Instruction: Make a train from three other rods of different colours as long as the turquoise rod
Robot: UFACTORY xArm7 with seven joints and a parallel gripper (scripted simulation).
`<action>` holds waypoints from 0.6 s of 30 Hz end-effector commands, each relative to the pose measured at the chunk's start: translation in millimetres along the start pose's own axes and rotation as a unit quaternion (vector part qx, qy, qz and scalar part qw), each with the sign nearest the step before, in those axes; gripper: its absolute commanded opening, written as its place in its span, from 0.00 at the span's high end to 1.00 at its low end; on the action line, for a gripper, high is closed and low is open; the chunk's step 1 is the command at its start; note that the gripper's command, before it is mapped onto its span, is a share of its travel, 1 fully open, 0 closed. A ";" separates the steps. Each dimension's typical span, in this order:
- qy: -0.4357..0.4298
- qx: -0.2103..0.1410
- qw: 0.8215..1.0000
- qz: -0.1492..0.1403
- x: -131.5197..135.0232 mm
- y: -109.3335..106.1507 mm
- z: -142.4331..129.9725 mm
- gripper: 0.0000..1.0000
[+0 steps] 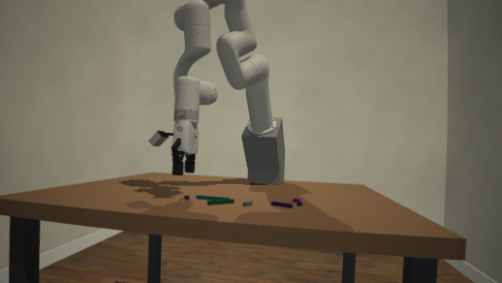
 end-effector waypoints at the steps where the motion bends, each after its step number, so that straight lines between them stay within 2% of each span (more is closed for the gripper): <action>1: 0.001 -0.007 1.000 0.004 -7.6 4.0 -16.9 0.00; 3: 0.001 -0.007 1.000 0.004 -7.6 4.0 -16.9 0.00; 11: 0.007 -0.023 1.000 0.012 -22.0 15.0 -89.8 0.00; 18: 0.007 -0.019 1.000 0.009 -11.6 14.5 -150.5 0.00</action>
Point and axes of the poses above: the point where the finger pads meet when closed, its own y axis out along the fingers, its own x axis across the jaws, z = x × y, the point moved 6 cm from there along -y, back along the fingers, and after that the axes turned 4 degrees about y, right-handed, at the moved point
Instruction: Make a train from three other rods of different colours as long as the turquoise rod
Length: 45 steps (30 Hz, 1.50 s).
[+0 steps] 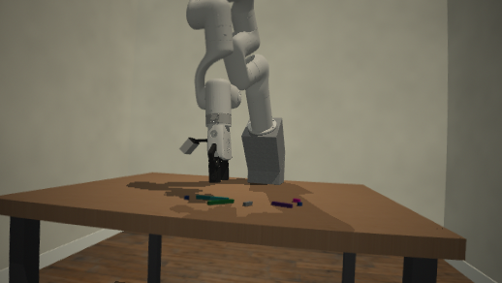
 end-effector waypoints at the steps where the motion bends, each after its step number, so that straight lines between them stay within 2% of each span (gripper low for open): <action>1: 0.002 0.015 1.000 -0.001 4.4 4.2 -33.2 0.00; 2: 0.002 0.015 1.000 -0.001 4.4 4.2 -33.2 0.00; 7: -0.004 0.029 1.000 -0.008 23.9 -0.8 -69.1 0.00; 11: -0.006 0.035 0.999 -0.010 31.3 -3.5 -78.4 0.00; 45: -0.006 0.035 0.999 -0.010 31.9 -3.7 -79.1 0.00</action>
Point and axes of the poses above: the point where the finger pads meet when closed, its own y axis out along the fingers, its own x axis across the jaws, z = x × y, the point moved 6 cm from there along -y, back along the fingers, and after that the axes turned 4 degrees about y, right-handed, at the moved point
